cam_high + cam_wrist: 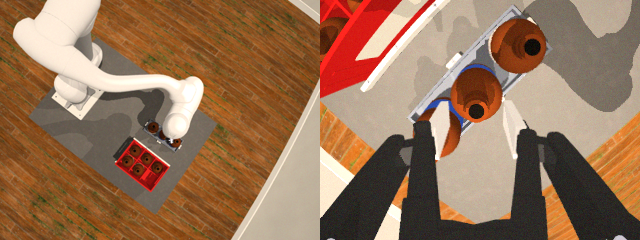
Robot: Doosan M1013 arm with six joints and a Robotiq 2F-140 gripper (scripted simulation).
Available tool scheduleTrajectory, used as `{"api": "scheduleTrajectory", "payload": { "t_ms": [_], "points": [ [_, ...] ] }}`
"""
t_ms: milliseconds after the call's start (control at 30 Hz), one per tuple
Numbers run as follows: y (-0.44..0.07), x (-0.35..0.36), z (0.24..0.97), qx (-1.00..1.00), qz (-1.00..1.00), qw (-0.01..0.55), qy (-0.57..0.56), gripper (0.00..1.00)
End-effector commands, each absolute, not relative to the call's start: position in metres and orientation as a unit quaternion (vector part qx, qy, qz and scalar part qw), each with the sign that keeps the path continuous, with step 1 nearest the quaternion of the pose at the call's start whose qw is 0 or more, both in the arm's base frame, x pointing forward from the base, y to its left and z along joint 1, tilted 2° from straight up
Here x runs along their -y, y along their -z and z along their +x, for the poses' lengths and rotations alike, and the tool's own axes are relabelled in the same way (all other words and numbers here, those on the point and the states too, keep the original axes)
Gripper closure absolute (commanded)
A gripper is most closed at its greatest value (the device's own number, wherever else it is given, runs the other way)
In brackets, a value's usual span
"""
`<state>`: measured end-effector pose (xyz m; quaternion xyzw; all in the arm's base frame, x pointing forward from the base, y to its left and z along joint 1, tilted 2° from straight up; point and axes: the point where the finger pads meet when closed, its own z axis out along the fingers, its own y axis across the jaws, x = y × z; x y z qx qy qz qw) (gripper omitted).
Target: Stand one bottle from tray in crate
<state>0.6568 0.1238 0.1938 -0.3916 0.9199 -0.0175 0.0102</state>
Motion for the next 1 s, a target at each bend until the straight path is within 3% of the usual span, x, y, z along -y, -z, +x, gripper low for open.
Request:
{"api": "scheduleTrajectory", "payload": {
  "t_ms": [0, 967],
  "points": [
    [-0.191, -0.124, 0.657, -0.920, -0.392, 0.010, 0.017, 0.62],
    [-0.168, -0.123, 0.658, -0.920, -0.392, 0.010, 0.017, 0.62]
  ]
}}
